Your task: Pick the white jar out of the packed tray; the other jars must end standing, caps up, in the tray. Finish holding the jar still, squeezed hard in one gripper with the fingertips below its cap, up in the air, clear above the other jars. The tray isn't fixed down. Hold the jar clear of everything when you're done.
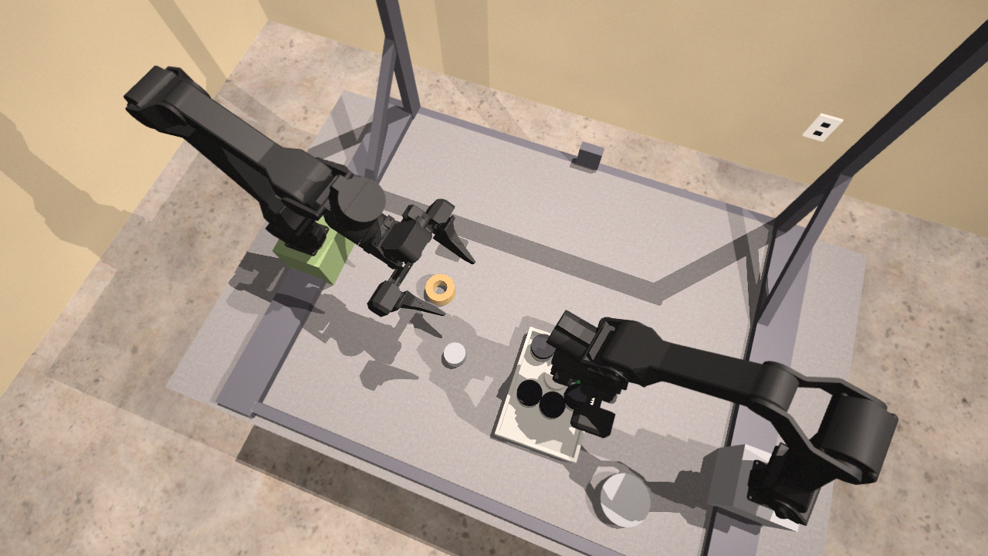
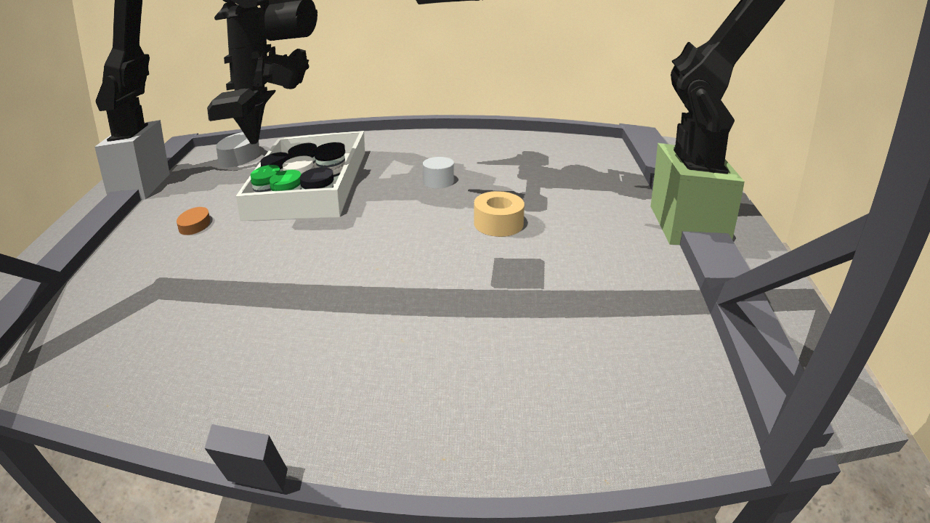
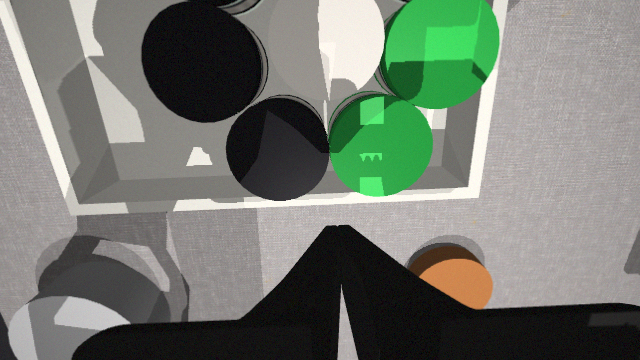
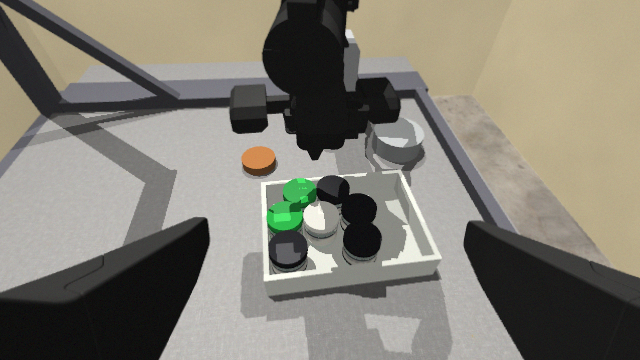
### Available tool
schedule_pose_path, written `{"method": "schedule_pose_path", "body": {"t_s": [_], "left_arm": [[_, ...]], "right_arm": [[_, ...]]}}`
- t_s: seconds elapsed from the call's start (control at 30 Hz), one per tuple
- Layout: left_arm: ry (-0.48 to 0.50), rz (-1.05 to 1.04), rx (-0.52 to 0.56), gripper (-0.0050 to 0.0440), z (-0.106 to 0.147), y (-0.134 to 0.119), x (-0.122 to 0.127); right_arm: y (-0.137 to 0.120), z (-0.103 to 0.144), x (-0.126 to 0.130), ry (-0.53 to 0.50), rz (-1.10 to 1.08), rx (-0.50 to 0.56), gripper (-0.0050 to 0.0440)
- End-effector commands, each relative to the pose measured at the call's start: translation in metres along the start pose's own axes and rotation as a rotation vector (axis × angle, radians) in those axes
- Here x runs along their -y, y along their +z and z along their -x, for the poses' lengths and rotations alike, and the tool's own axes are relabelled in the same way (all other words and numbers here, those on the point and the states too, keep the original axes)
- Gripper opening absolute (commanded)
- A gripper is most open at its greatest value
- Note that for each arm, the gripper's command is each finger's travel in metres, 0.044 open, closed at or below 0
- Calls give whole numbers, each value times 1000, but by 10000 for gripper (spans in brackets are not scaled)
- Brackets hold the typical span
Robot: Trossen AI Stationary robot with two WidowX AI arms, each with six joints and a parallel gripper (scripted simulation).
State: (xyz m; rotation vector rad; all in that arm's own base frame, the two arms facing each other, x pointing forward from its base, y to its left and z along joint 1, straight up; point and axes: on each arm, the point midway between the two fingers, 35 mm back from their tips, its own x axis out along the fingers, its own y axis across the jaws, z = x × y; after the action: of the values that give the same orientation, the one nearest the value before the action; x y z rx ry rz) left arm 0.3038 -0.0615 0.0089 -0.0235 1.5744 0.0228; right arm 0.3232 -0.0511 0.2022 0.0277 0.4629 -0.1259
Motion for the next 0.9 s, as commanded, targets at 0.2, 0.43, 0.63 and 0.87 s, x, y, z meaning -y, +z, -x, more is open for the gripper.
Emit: {"method": "schedule_pose_path", "body": {"t_s": [0.2,0.43,0.63,0.87], "left_arm": [[-1,2,8,-50,-19,2,0],[-1,2,8,-50,-33,2,0],[-1,2,8,-50,-44,2,0],[-5,2,27,144,-39,6,1]], "right_arm": [[10,4,0,0,-1,28,440],[10,4,0,0,-1,28,440],[10,4,0,0,-1,28,440],[10,4,0,0,-1,28,440]]}}
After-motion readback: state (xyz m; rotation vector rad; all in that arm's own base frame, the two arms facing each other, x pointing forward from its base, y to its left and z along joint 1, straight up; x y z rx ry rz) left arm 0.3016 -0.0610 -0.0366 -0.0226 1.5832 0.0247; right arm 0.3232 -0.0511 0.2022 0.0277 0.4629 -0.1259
